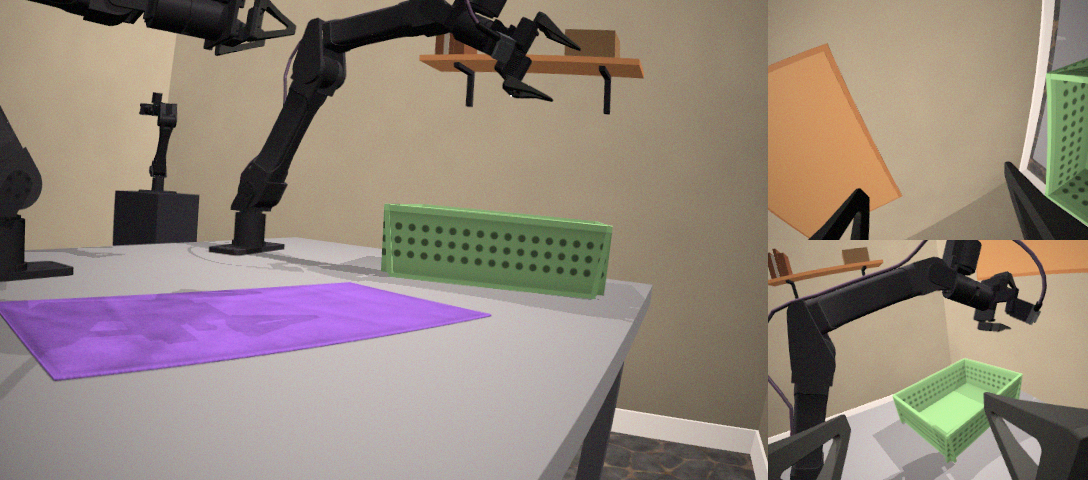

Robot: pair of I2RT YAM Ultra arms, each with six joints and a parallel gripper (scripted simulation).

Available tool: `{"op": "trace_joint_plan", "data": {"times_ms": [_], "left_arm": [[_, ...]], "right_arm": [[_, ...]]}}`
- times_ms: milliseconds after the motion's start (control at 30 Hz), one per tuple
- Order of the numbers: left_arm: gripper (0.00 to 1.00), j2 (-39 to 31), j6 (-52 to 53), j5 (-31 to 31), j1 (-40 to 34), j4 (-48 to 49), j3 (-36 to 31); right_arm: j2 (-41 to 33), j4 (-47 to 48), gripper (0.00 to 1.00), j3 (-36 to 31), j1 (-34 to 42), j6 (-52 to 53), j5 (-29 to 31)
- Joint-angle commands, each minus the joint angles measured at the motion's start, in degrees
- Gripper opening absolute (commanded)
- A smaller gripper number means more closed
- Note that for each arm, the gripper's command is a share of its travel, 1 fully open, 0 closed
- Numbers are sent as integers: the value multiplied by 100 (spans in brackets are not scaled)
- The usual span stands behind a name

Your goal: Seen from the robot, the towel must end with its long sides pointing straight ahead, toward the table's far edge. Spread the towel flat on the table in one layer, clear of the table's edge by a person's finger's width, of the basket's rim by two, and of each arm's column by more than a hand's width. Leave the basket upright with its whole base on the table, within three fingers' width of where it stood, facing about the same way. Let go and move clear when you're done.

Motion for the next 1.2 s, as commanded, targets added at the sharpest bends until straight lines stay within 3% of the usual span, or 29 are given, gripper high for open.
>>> {"op": "trace_joint_plan", "data": {"times_ms": [0, 100, 167, 233, 267, 333, 400, 433, 467, 500, 567, 667, 733, 800, 833, 867, 900, 967, 1000, 1067, 1133, 1167], "left_arm": [[100, -387, -640, -46, 15, 388, -374], [100, -420, -651, -58, 11, 461, -449], [100, -997, -1666, -33, 24, 476, -925], [100, -1169, -1734, -56, 23, 689, -1204], [100, -1221, -1754, -65, 21, 789, -1311], [100, -1781, -2617, 11, 52, 723, -1744], [100, -1986, -2827, -33, 44, 1009, -2088], [100, -2049, -2856, -57, 37, 1132, -2211], [100, -2358, -3346, -11, 69, 1130, -2484], [100, -2630, -3608, 14, 69, 1056, -2671], [100, -2837, -3937, -51, 54, 1406, -3038], [100, -2895, -3971, -82, 44, 1540, -3159], [100, -3572, -4943, -73, 59, 1678, -3822], [100, -3718, -5093, -126, 44, 1966, -4096], [100, -3760, -5120, -144, 38, 2069, -4183], [100, -4095, -5611, -96, 80, 2092, -4500], [100, -4394, -5910, -56, 84, 2044, -4739], [100, -4551, -6203, -116, 66, 2361, -5026], [100, -4597, -6235, -143, 56, 2463, -5112], [100, -5235, -6955, -53, 100, 2416, -5673], [100, -5389, -7324, -123, 40, 2758, -5958], [100, -5432, -7359, -158, 23, 2863, -6041]], "right_arm": [[-383, -345, 100, 595, -163, 99, 410], [-363, -377, 100, 633, -179, 95, 403], [-184, -441, 100, 665, -279, -22, 1262], [-185, -487, 100, 459, -1106, 130, 429], [-155, -461, 100, 522, -1161, 96, 364], [-172, -466, 100, 642, -1248, -21, 1330], [-174, -458, 100, 645, -2117, 66, 435], [-142, -349, 100, 659, -2171, 53, 369], [-217, -376, 100, 628, -2142, 12, 1035], [-166, -346, 100, 650, -2256, -9, 1341], [-173, -351, 100, 647, -3124, 54, 442], [-139, -331, 100, 661, -3176, 56, 375], [-146, -348, 100, 657, -3290, -4, 1309], [-172, -364, 100, 647, -4135, 61, 431], [-141, -346, 100, 659, -4183, 63, 370], [-222, -390, 100, 627, -4153, 23, 1037], [-167, -360, 100, 649, -4267, 1, 1342], [-173, -365, 100, 646, -5136, 60, 442], [-139, -345, 100, 660, -5188, 62, 375], [-162, -357, 100, 650, -5275, 0, 1342], [-171, -364, 100, 647, -6143, 60, 444], [-138, -344, 100, 661, -6195, 62, 376]]}}
